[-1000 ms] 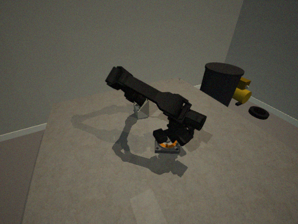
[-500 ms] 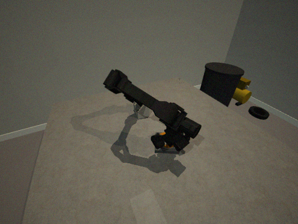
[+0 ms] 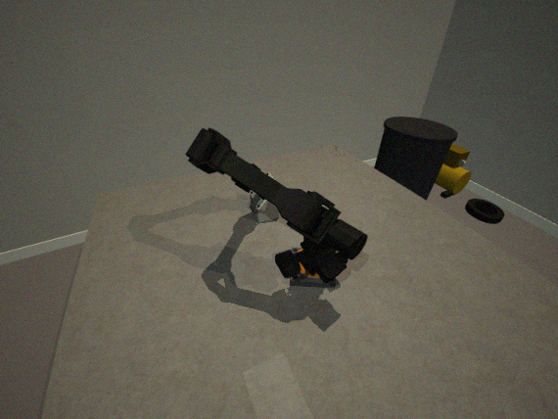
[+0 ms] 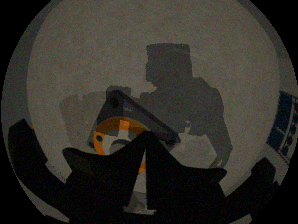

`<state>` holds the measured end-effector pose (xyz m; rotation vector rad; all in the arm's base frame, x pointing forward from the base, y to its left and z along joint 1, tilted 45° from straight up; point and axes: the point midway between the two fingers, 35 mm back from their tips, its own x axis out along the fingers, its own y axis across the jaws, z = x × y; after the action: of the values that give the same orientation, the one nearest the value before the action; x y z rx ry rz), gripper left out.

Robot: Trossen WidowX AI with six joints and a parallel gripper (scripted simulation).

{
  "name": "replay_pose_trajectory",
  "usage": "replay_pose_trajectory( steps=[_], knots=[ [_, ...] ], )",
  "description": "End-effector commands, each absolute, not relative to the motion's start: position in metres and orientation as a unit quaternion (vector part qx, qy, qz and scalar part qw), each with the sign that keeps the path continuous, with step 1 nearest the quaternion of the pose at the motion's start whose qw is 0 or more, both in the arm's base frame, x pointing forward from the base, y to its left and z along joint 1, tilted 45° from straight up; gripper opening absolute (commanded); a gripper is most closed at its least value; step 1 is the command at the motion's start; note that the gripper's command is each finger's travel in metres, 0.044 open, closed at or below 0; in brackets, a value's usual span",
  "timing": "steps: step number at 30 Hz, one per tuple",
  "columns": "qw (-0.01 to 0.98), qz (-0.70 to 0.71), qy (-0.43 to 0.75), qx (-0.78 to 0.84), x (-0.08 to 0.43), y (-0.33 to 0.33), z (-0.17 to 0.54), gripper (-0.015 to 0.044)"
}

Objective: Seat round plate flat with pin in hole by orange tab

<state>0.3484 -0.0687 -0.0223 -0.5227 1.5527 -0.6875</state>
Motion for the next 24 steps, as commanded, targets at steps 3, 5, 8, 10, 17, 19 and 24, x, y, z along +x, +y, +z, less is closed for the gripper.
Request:
replay_pose_trajectory(
  steps=[3,5,8,10,17,19,24],
  knots=[
    [0.625,-0.3,0.682,-0.233,0.34,-0.075,-0.019,0.0],
    [0.625,-0.3,0.682,-0.233,0.338,-0.075,-0.018,0.0],
    [0.624,-0.3,0.682,-0.234,0.335,-0.077,-0.017,0.0],
    [0.624,-0.3,0.682,-0.234,0.334,-0.077,-0.016,0.0],
    [0.624,-0.3,0.682,-0.234,0.328,-0.079,-0.013,0.0],
    [0.624,-0.3,0.682,-0.234,0.326,-0.079,-0.012,0.0],
    [0.624,-0.3,0.682,-0.234,0.322,-0.079,-0.011,0.0]
  ],
)
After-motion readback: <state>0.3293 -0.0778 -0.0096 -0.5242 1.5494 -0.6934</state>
